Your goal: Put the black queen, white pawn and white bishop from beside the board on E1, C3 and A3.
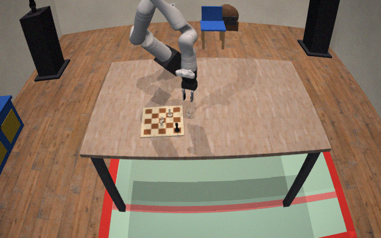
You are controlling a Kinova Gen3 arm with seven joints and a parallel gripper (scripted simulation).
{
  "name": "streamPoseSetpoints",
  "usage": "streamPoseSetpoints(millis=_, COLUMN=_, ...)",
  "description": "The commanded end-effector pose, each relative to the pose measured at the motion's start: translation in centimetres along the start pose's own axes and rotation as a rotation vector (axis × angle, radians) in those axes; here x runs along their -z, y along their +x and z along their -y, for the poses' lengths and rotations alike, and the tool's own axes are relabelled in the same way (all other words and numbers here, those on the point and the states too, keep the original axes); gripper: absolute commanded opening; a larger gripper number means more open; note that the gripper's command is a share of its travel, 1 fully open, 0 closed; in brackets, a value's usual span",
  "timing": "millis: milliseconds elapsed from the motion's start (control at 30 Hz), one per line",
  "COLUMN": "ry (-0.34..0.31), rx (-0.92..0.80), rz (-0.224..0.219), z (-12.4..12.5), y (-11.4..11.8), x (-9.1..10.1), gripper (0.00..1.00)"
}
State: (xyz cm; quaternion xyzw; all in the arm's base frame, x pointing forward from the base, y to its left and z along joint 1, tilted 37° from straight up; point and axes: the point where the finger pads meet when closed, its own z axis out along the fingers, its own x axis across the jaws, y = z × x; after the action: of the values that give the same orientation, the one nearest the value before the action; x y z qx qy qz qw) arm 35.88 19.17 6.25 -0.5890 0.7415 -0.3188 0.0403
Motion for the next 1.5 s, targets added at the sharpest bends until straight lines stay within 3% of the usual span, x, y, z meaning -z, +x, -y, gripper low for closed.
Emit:
streamPoseSetpoints(millis=0, ry=0.000, rx=0.000, rz=0.000, z=0.0, y=0.0, x=0.0, gripper=0.73)
streamPoseSetpoints(millis=1467, ry=0.000, rx=0.000, rz=0.000, z=0.1, y=0.0, x=-4.8, gripper=0.73)
